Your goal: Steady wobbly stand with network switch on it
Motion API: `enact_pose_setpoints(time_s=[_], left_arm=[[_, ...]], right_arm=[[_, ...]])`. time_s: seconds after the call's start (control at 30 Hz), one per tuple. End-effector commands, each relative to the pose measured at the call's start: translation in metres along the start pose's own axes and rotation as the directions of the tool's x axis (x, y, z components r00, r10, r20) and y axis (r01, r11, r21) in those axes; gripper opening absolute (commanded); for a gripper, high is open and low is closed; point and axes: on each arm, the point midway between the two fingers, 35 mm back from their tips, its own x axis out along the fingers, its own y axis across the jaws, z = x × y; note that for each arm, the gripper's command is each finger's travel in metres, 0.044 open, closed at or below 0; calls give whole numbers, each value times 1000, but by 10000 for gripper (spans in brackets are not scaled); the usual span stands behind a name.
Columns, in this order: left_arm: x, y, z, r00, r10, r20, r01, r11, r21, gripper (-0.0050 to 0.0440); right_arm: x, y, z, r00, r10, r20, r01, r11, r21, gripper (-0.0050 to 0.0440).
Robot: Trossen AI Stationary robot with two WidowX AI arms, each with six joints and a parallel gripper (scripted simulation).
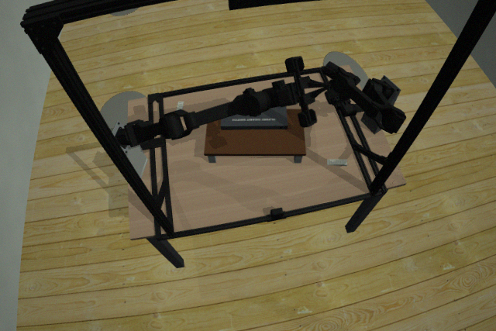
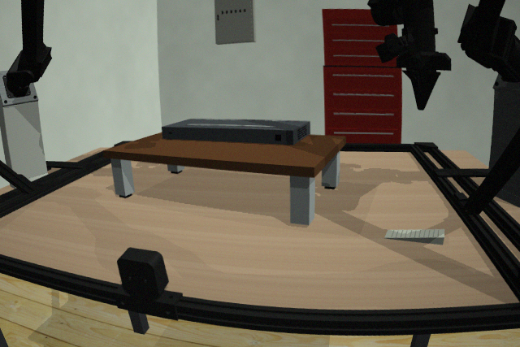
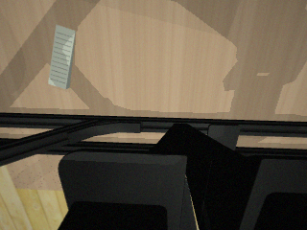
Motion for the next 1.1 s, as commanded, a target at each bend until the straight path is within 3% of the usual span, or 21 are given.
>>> enact_pose_setpoints(time_s=[0.0,0.07,0.23,0.33,0.43,0.63,0.67,0.83,1.0,1.07], left_arm=[[6,3,-5,999,19,30,-20,999,27,0],[6,3,-5,999,19,30,-20,999,27,0],[-22,-9,-61,967,-65,-247,32,990,-136,0],[-43,-16,-96,913,-106,-393,16,974,-227,0],[-71,-22,-129,837,-149,-527,-28,949,-313,0],[-71,-22,-129,837,-149,-527,-28,949,-313,0],[-71,-20,-142,833,-133,-538,-45,952,-304,0],[-123,-31,-182,678,-202,-707,-155,901,-406,0],[-183,-42,-211,489,-271,-829,-311,834,-456,0],[-183,-42,-211,489,-271,-829,-311,834,-456,0]], right_arm=[[0,0,0,1000,0,0,0,1000,0,0],[0,0,0,1000,0,0,0,1000,0,0],[0,0,0,1000,0,0,0,1000,0,0],[0,0,0,1000,0,0,0,1000,0,0],[0,0,0,1000,0,0,0,1000,0,0],[0,0,0,1000,0,0,0,1000,0,0],[0,0,0,1000,0,0,0,1000,0,0],[0,0,0,1000,0,0,0,1000,0,0],[0,0,0,1000,0,0,0,1000,0,0],[0,0,0,1000,0,0,0,1000,0,0]])
